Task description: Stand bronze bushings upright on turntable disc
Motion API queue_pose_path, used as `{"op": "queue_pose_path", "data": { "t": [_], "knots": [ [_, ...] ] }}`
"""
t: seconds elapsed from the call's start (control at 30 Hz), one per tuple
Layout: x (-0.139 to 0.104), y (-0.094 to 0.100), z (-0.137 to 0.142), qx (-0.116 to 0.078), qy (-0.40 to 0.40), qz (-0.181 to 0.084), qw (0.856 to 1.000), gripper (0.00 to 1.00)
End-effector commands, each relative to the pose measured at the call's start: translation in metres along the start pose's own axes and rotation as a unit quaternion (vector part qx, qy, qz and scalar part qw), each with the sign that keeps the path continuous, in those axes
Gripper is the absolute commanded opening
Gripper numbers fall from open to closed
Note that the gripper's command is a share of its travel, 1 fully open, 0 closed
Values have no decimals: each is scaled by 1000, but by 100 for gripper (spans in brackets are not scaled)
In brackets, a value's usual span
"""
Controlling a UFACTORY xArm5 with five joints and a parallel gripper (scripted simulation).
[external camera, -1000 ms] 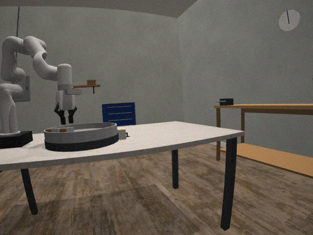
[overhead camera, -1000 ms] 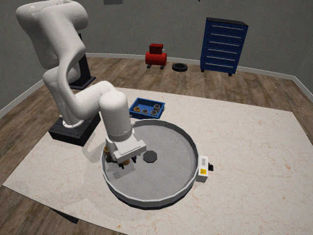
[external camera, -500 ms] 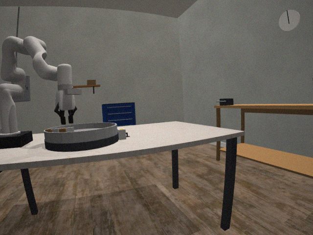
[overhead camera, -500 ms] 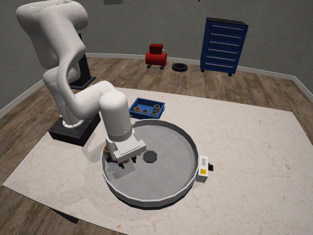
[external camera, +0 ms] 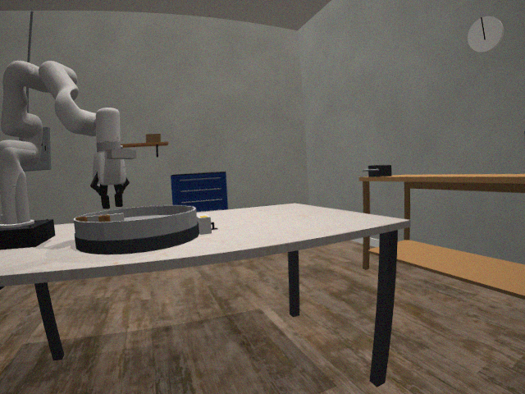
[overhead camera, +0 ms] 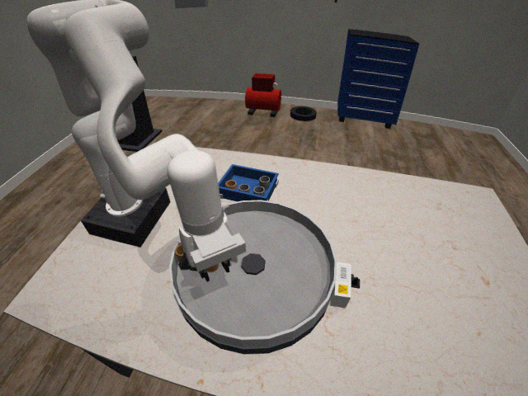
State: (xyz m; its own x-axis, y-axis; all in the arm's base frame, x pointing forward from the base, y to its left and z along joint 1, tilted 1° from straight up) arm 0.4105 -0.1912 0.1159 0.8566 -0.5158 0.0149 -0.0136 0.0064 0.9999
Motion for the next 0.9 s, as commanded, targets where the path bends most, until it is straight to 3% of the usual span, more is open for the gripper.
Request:
{"op": "queue_pose_path", "data": {
  "t": [0.0, 0.43, 0.87],
  "knots": [
    [-4, 1, -5, 0, -18, 2, 1000, 48],
    [-23, 1, -23, 1, -87, 2, 996, 48],
    [-53, 1, -52, 2, -191, 2, 982, 48]
  ]
}}
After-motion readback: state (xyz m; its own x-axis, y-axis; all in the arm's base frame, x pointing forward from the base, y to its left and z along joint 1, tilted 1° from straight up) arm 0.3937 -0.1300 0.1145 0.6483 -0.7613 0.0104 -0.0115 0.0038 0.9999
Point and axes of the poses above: the point where the finger pads meet when closed, its own y axis back along the fingers, its own z axis across the jaws, x = y × z, the point moved 4 cm from there along y, back along the fingers, and after that the axes turned 15 degrees about y, right-handed, at the moved point
